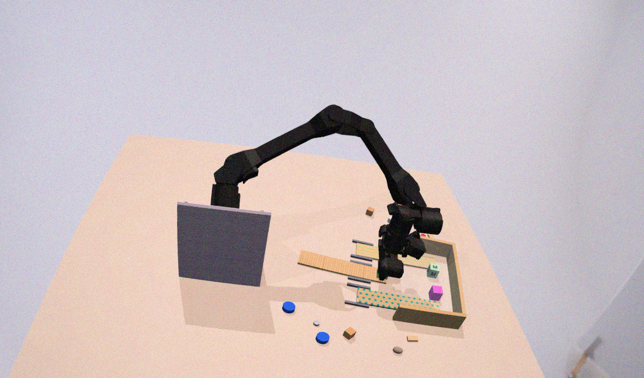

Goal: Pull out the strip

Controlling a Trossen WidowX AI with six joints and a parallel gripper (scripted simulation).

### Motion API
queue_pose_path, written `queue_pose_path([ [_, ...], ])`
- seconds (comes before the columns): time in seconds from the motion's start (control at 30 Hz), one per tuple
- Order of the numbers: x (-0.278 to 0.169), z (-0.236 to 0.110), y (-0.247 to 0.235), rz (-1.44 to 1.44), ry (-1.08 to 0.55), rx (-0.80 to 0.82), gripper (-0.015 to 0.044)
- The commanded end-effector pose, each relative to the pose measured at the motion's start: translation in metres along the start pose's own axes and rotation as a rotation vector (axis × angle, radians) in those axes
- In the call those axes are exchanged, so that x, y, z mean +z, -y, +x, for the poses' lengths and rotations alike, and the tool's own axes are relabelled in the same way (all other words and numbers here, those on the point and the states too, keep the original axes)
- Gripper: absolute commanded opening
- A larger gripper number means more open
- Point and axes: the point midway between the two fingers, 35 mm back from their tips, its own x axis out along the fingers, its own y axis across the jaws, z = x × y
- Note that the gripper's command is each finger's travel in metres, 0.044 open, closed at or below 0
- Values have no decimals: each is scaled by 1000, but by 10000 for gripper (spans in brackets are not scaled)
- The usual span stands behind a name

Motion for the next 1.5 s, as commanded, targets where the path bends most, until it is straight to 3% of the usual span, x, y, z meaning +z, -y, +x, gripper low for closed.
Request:
queue_pose_path([
  [0.0,0,1,-1,3,-2,4,250],
  [0.5,0,1,-1,3,-2,4,250],
  [0.63,0,0,0,0,0,0,145],
  [0.87,0,0,0,0,0,0,98],
  [1.0,-2,-2,1,0,0,0,0],
  [1.47,-46,-36,12,4,-3,1,0],
])
